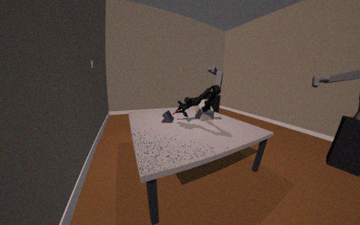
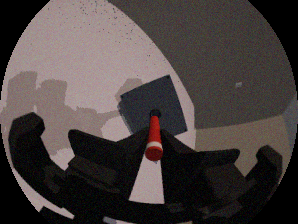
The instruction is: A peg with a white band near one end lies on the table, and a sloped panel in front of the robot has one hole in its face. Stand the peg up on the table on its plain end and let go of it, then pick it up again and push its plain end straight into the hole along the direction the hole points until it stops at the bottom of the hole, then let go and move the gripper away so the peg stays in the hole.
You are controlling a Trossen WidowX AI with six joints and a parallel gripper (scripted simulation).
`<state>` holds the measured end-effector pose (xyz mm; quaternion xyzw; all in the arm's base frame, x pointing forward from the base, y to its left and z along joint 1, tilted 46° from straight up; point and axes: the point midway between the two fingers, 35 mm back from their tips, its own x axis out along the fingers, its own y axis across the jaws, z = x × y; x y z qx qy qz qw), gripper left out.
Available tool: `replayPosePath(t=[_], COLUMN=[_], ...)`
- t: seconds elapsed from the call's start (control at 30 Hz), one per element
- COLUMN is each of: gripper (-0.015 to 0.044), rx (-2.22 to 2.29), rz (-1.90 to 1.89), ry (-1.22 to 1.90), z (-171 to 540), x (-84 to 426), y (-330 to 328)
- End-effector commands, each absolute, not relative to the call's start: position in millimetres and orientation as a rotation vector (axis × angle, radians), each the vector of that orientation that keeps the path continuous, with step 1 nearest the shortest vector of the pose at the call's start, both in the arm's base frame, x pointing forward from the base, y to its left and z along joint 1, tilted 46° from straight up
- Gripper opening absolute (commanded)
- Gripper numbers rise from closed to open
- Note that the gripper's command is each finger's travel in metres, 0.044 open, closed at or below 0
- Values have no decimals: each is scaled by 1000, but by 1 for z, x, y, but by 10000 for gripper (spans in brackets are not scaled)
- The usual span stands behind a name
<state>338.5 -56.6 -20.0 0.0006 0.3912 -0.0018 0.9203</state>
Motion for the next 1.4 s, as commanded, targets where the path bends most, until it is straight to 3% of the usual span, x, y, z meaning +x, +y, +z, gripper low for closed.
replayPosePath(t=[0.0, 1.37], gripper=[0, 0], rx=[-6, -16], rz=[-13, -14], ry=[802, 791], z=[-24, -42], x=[340, 355], y=[-58, -57])
